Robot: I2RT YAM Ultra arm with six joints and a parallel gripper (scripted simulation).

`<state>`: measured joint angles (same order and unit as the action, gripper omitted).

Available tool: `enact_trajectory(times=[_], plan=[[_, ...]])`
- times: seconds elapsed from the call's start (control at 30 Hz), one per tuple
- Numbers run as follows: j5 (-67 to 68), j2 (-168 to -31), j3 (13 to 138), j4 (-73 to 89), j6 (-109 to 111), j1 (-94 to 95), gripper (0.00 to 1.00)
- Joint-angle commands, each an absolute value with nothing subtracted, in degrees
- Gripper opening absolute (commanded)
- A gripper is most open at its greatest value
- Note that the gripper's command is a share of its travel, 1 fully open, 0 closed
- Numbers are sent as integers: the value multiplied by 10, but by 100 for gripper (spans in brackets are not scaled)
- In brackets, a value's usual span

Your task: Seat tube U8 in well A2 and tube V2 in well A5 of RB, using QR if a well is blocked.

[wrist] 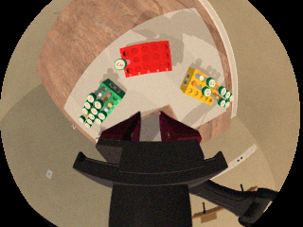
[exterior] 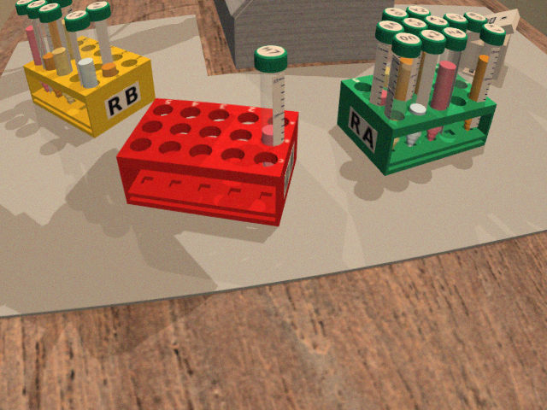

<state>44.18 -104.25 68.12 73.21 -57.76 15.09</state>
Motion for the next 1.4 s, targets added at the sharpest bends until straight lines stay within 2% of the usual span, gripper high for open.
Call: enact_trajectory(times=[0.0,0.97,1.37], plan=[[427,-1080,695,716,-629,188,30],[372,-1324,821,706,-777,313,30],[348,-1441,923,719,-823,357,30]])
